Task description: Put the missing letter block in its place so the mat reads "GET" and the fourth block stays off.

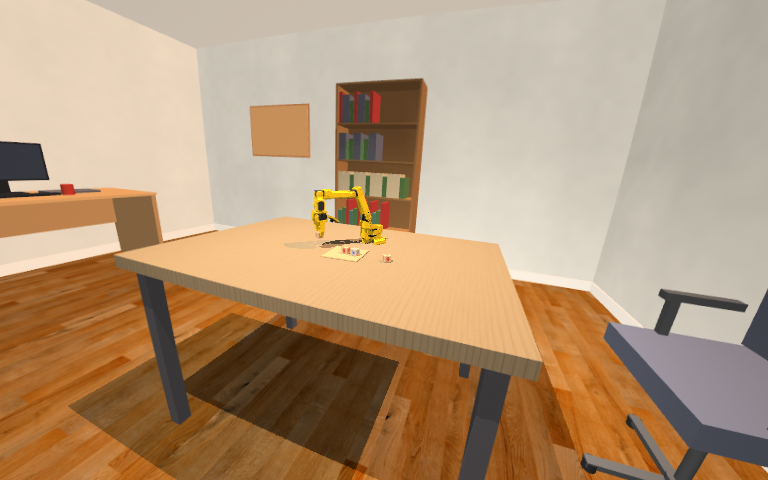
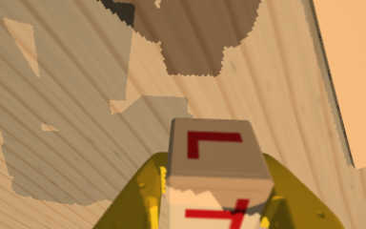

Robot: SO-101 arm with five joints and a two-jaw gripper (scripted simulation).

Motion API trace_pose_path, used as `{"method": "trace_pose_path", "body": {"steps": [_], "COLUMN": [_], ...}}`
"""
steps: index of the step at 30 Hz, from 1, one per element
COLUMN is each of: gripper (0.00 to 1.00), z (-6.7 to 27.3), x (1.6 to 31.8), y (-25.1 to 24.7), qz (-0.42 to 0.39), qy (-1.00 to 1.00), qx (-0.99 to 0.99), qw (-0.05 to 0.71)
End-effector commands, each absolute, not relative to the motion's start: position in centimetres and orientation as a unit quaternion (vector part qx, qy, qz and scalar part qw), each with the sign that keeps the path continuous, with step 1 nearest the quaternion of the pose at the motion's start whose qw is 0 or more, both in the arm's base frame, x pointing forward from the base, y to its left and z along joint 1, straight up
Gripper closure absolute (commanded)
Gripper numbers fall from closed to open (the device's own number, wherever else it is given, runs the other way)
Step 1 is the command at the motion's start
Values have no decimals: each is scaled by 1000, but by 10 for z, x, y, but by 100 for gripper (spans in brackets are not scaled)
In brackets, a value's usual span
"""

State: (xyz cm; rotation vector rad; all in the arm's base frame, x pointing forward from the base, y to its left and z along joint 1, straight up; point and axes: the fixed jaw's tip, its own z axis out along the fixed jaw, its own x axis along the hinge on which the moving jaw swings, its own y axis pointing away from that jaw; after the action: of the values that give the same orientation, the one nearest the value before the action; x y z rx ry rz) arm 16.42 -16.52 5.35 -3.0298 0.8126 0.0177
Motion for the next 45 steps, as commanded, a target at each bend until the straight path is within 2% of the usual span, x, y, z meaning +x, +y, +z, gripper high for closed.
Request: {"method": "trace_pose_path", "body": {"steps": [1, 24, 45], "gripper": [100, 100, 100], "z": [88, 88, 86], "x": [171, 173, 181], "y": [-173, -167, -132], "qz": [-57, -59, -65], "qy": [258, 292, 486], "qx": [-964, -954, -872], "qw": [-31, -28, -6]}}
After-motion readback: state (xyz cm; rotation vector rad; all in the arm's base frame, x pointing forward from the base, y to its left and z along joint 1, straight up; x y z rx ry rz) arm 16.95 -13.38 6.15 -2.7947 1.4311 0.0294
